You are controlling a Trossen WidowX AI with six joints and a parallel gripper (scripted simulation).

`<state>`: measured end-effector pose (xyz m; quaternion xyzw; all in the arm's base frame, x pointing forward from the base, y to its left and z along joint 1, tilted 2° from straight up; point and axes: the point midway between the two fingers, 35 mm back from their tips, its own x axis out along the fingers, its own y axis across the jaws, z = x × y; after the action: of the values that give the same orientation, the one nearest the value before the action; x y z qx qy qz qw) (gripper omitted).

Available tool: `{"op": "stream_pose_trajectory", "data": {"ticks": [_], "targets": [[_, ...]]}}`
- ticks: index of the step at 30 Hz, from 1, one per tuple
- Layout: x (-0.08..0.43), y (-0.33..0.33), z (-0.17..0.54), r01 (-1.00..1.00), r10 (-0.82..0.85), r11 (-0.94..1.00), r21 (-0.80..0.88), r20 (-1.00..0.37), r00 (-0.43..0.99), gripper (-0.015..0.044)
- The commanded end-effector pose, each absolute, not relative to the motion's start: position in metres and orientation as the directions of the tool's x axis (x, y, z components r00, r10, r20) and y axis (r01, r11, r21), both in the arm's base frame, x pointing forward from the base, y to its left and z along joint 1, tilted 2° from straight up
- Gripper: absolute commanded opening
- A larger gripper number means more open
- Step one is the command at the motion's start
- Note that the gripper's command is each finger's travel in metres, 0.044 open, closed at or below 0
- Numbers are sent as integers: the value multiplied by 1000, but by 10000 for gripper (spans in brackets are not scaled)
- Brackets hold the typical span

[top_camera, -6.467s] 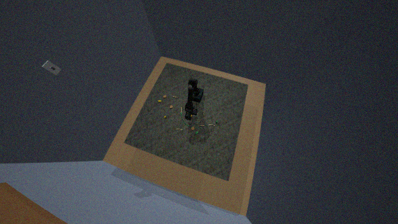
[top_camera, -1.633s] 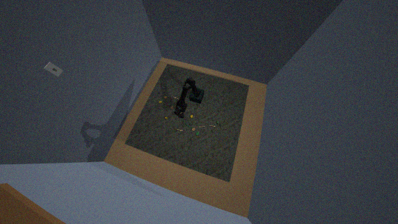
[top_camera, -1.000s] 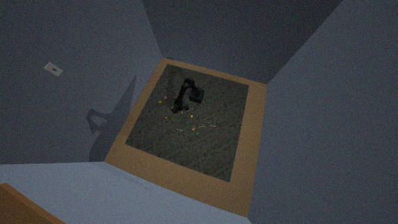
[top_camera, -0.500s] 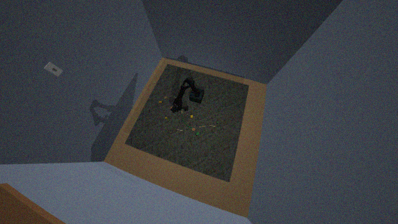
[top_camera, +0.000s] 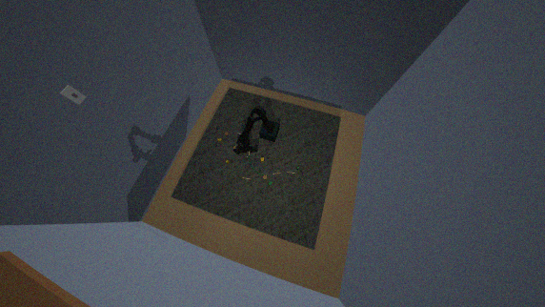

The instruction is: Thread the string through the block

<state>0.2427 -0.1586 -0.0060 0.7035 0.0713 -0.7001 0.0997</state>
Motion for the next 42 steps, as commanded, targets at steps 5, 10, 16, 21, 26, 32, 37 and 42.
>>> {"op": "stream_pose_trajectory", "data": {"ticks": [5,10,16,21,26,32,37,42], "targets": [[242,-159,-7,235,-39,-971,40,-999,6,123],[243,-159,-13,235,-39,-971,40,-999,6,123],[243,-160,-23,235,-39,-971,40,-999,6,123],[243,-160,-32,235,-39,-971,40,-999,6,123],[243,-161,-40,235,-39,-971,40,-999,6,123],[243,-161,-50,235,-39,-971,39,-999,6,123],[243,-161,-58,235,-39,-971,39,-999,5,123],[242,-161,-65,235,-39,-971,39,-999,5,123]]}}
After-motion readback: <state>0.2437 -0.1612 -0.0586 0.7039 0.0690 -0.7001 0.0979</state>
